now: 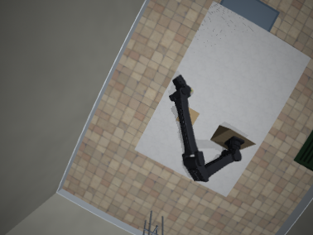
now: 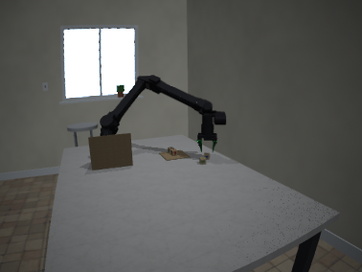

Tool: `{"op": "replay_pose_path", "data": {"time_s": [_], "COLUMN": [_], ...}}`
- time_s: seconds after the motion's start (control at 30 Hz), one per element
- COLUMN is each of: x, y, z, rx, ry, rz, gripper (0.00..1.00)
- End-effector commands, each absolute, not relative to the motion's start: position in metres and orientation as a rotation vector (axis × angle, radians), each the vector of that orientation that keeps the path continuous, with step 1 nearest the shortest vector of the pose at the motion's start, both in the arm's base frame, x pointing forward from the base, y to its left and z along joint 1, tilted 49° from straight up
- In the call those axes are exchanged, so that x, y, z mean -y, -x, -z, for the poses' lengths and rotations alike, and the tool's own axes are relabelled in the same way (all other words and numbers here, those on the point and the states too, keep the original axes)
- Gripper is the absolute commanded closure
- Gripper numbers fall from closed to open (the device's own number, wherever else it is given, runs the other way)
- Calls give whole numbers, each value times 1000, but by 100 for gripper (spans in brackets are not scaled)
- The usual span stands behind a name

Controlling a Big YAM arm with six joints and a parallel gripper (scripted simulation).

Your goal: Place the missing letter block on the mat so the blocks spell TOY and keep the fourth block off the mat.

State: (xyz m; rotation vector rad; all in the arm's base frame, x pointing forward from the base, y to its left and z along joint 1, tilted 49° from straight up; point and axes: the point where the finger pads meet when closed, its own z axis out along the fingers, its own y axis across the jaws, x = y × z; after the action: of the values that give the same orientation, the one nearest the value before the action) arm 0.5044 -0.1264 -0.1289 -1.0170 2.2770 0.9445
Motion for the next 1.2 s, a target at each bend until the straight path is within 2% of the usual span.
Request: {"op": "replay_pose_path", "data": {"time_s": [0.0,1.17], "x": [116,94], "y": [-508,-517], "z": [132,149], "rx": [-2274,-2267], "ry": [1023,1029], "rz": [-948,-933], "gripper": [37,37]}}
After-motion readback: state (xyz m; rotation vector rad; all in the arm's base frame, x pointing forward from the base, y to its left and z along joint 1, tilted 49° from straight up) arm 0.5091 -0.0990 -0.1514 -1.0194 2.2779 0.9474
